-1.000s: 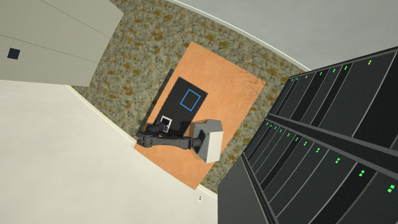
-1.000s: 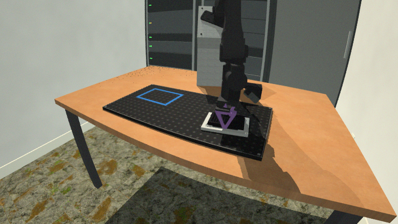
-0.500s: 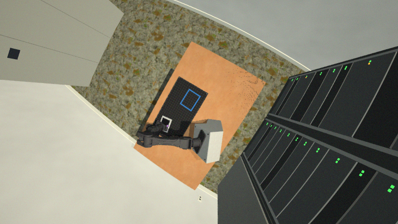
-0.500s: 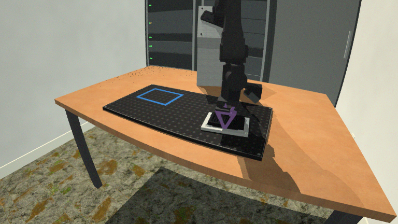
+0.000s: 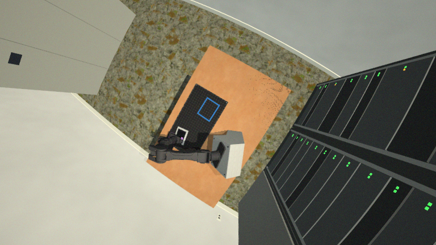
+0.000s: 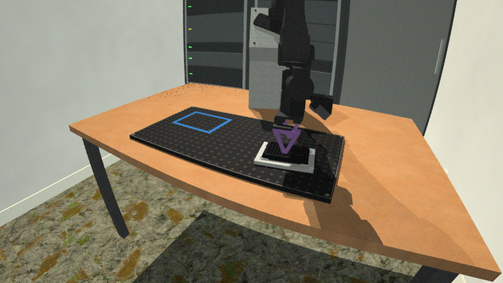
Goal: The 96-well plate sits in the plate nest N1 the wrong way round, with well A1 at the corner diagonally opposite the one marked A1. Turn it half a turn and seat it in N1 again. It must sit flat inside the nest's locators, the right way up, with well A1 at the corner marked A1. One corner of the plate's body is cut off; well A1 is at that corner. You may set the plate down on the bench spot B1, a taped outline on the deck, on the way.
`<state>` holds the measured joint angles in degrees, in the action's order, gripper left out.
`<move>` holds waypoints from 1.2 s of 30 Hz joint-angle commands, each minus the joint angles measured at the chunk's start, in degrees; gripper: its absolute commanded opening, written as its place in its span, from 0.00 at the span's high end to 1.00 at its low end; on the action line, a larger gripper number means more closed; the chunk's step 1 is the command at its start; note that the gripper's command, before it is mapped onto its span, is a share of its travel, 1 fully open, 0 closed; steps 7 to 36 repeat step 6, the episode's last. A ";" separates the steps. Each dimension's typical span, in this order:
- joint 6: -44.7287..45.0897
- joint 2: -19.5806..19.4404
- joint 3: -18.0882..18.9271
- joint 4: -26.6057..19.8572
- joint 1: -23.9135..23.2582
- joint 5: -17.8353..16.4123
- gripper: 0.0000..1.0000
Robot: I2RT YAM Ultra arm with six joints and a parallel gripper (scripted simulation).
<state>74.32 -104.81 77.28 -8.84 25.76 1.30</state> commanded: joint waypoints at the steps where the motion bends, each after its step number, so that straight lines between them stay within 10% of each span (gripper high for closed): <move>1: 0.07 1.78 -1.14 -1.80 0.16 -0.63 0.00; 36: 0.06 1.76 -1.13 -1.79 0.17 -0.62 0.00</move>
